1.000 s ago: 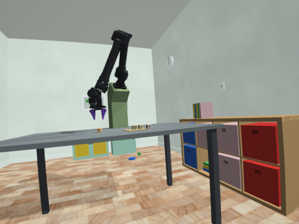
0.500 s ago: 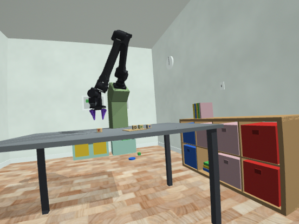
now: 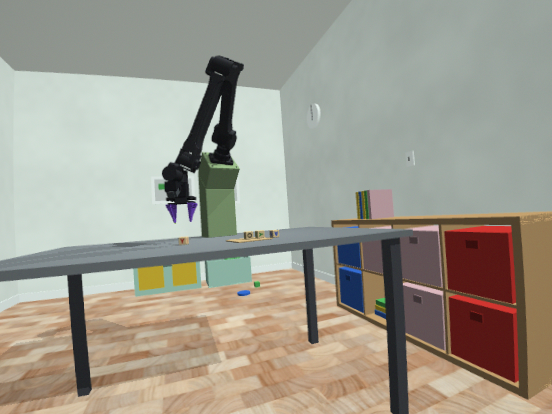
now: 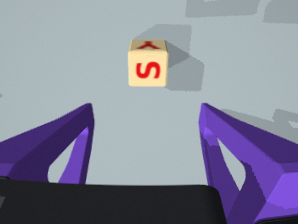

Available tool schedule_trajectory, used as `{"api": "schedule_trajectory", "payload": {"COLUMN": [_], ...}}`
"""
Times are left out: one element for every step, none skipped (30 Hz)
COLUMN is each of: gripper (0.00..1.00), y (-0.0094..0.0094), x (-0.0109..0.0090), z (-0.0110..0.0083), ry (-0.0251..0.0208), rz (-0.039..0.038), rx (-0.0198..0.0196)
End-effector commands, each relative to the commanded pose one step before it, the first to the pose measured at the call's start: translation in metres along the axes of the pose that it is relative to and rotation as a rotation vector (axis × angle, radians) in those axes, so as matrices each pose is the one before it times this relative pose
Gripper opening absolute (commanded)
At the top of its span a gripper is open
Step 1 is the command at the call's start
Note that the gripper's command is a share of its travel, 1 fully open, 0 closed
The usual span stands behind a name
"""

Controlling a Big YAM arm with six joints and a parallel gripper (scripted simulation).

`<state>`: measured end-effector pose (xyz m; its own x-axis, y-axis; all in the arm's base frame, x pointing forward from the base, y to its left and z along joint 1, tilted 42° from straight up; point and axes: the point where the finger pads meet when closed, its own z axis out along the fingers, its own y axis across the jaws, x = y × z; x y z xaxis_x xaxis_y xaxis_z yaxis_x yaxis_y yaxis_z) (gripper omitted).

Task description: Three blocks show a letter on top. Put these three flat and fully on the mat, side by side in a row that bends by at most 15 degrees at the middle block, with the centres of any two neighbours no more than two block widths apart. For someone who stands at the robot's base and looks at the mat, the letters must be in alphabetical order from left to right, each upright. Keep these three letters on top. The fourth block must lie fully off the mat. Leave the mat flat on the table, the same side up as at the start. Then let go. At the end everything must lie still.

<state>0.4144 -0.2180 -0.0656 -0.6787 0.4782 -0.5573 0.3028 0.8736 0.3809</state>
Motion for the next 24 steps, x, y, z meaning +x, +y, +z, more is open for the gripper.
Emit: {"api": "schedule_trajectory", "payload": {"gripper": [0.64,0.64,0.64,0.64,0.64,0.64,0.64,0.64,0.64,0.64,0.64,0.64,0.64,0.64,0.64,0.64,0.64,0.64,0.64,0.64,0.64,0.64,0.64,0.64], "y": [-0.00097,0.0007,0.0016,0.00007,0.0,0.0,0.0,0.0,0.0,-0.00976,0.00349,0.00455,0.00189,-0.00007,0.00003,0.00002,0.0,0.00001,-0.00008,-0.00183,-0.00071,0.00073,0.00189,0.00016], "x": [-0.00131,0.00012,0.00024,0.00002,0.00002,0.00003,0.00003,0.0,0.0,-0.00127,0.00056,0.00069,0.00028,0.00003,0.00003,0.00002,0.00003,0.00003,0.00001,-0.00025,-0.00008,0.00013,0.00031,0.00004], "z": [0.00649,0.00139,0.00183,0.00126,0.00131,0.00137,0.00143,0.0,0.0,-0.00272,0.00304,0.0034,0.00234,0.00162,0.00163,0.00164,0.00165,0.00164,0.0016,0.00085,0.0013,0.00184,0.00226,0.00151], "ry": [-0.00447,0.00064,0.00141,0.00006,0.00002,0.00002,0.00002,0.0,0.0,-0.00873,0.00327,0.00394,0.00161,0.00003,0.00002,0.00003,0.00002,0.00002,-0.00005,-0.00158,-0.00058,0.00064,0.0016,0.0001], "rz": [0.00759,-0.00116,-0.00263,-0.00005,0.00002,0.00002,0.00002,0.0,0.0,0.01663,-0.0061,-0.00743,-0.003,0.00003,0.00003,0.00003,0.00003,0.00003,0.00017,0.00307,0.00117,-0.00114,-0.00299,-0.00013], "rx": [0.00099,-0.00087,-0.00214,-0.00015,0.00005,0.00006,0.00006,0.0,0.0,0.01201,-0.00361,-0.00609,-0.00271,0.00045,-0.00009,-0.00003,0.00007,0.00001,0.00011,0.0023,0.00101,-0.00093,-0.00251,-0.0004]}}
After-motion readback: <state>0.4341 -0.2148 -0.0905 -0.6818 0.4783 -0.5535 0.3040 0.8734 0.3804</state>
